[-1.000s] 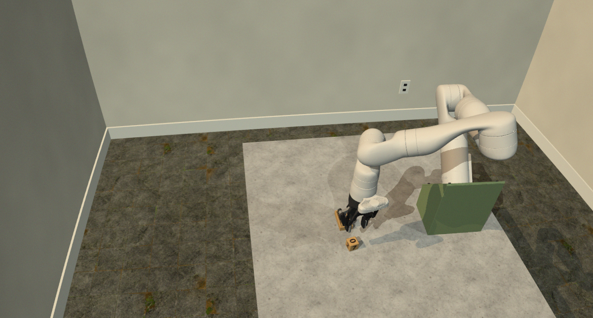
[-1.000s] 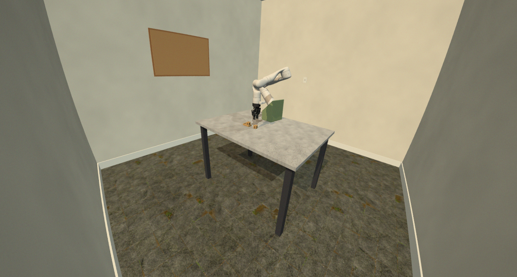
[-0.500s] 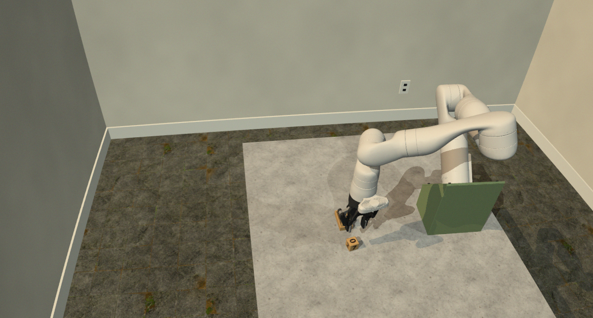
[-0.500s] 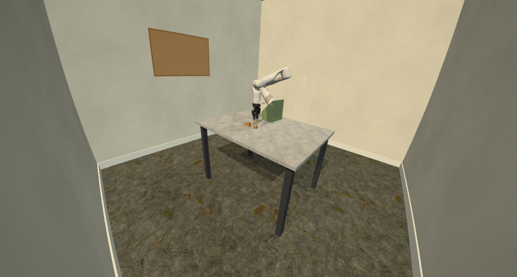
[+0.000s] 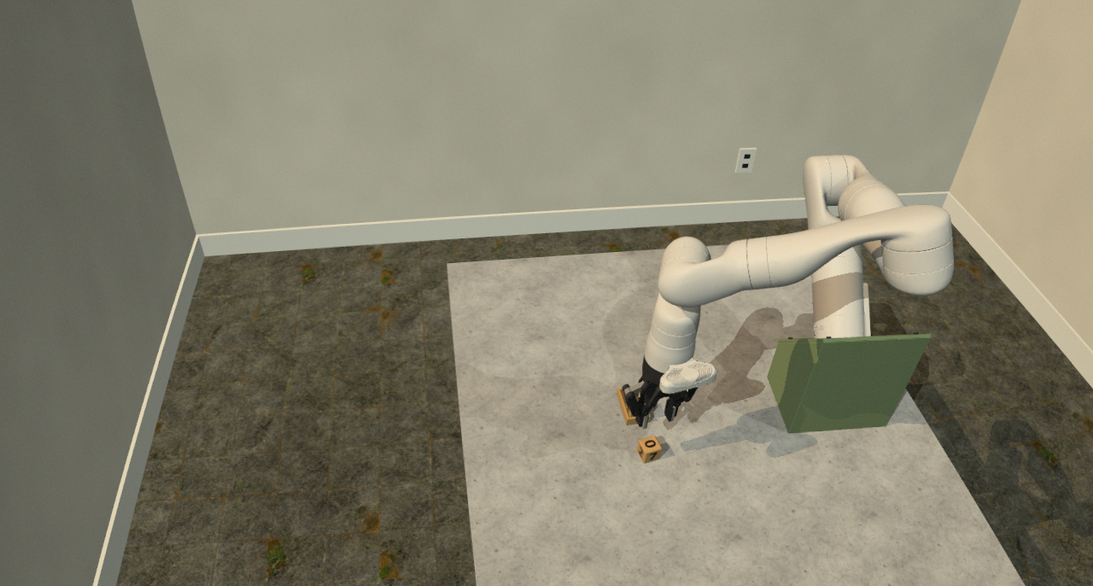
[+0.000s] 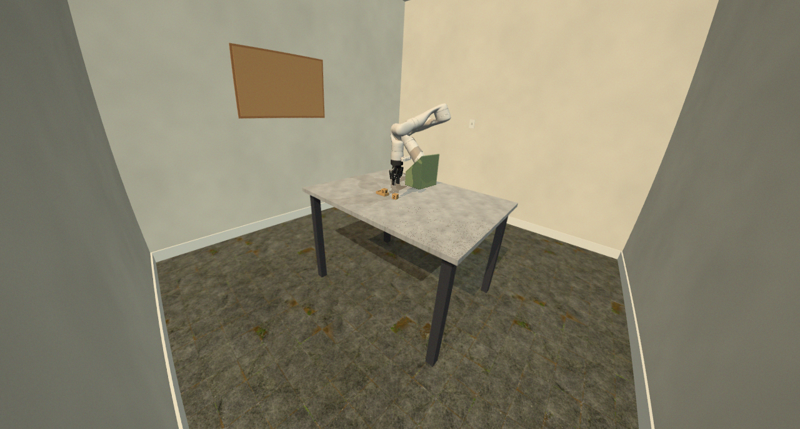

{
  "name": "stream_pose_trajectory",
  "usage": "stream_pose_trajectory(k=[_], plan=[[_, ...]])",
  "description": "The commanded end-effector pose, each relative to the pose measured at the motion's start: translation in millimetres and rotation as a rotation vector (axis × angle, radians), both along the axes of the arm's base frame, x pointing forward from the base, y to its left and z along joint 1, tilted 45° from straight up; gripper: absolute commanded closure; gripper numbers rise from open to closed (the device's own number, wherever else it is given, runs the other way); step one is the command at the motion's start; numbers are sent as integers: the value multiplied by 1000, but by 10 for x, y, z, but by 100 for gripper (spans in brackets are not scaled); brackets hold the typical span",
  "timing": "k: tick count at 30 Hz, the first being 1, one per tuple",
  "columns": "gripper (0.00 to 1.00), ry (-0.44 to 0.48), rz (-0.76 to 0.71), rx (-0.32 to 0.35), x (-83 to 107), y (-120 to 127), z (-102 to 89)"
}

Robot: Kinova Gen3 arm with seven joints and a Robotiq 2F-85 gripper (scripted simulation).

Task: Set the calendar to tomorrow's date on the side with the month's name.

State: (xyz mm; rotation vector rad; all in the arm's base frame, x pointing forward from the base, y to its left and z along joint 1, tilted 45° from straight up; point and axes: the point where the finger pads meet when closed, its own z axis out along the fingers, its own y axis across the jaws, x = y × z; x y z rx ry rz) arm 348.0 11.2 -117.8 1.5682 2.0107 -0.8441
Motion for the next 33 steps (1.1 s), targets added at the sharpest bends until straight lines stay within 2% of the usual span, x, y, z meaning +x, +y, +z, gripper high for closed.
stream_pose_trajectory(k=[1, 15, 33], plan=[[52, -1, 1, 1, 4, 6, 1], [52, -1, 1, 1, 2, -51, -56], [52, -1, 1, 1, -2, -219, -227]])
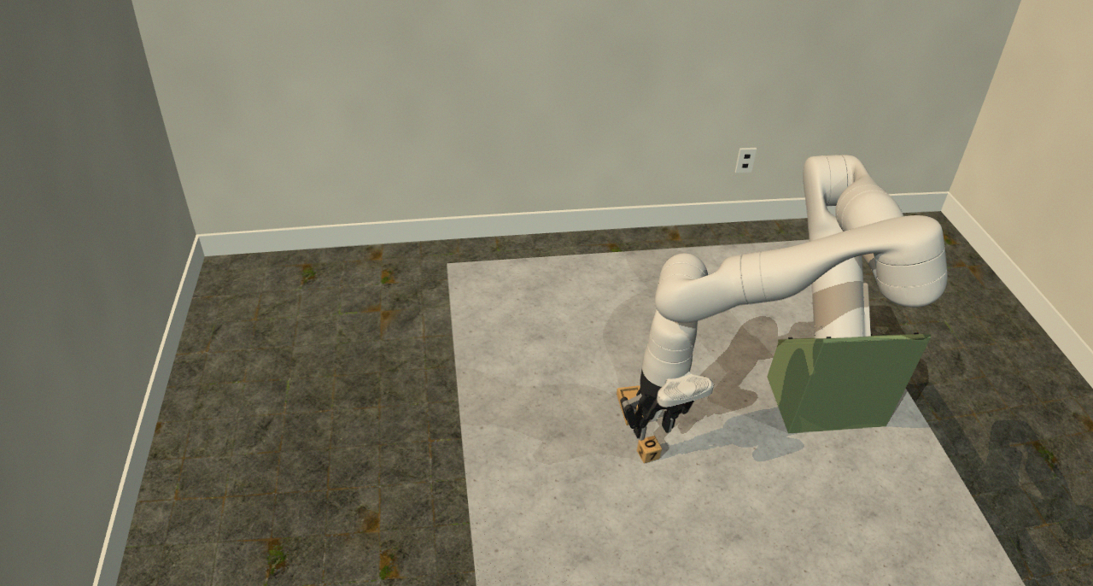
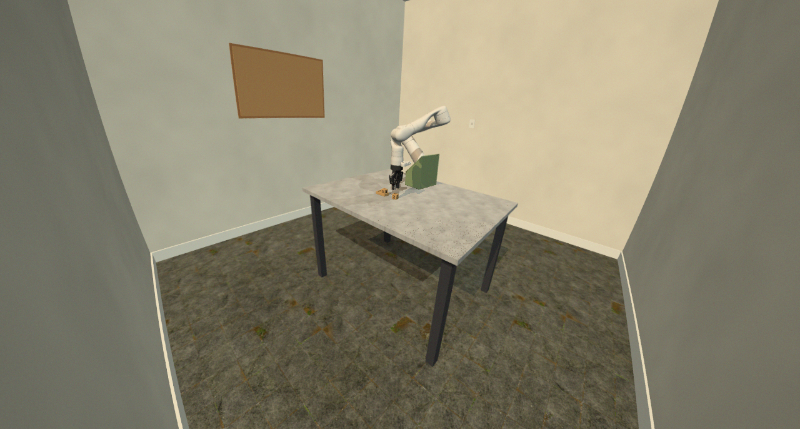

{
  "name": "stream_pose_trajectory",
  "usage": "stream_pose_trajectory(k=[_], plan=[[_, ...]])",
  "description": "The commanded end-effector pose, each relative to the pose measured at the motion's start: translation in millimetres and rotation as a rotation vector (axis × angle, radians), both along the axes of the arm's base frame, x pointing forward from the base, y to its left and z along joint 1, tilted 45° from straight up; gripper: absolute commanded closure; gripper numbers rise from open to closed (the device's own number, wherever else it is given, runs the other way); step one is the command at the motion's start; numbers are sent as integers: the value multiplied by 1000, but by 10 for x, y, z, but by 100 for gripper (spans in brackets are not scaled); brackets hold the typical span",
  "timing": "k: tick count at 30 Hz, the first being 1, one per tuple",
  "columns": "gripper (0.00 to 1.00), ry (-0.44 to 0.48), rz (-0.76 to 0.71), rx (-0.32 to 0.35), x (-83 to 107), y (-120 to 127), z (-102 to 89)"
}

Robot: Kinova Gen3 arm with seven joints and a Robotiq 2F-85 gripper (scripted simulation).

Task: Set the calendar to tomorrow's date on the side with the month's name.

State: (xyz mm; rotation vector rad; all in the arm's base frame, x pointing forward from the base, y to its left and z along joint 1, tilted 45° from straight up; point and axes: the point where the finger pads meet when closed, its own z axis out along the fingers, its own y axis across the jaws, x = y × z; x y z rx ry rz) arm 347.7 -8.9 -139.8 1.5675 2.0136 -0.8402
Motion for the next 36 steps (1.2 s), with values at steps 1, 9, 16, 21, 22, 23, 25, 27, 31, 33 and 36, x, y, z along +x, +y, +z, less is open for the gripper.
stream_pose_trajectory(k=[1, 9, 16, 21, 22, 23, 25, 27, 31, 33, 36], plan=[[52, 0, -1, -2, 0, -29, -19], [52, 0, -1, -2, -2, -105, -95], [52, 0, -1, -2, -3, -135, -126], [52, 0, -1, -2, -3, -152, -143], [52, 0, -1, -2, -3, -154, -145], [52, 0, -1, -2, -3, -155, -146], [52, 0, -1, -2, -3, -156, -147], [52, 0, -1, -2, -3, -157, -148], [52, 0, -1, -2, -3, -157, -148], [52, 0, -1, -2, -3, -157, -148], [52, 0, -1, -2, -3, -157, -148]])
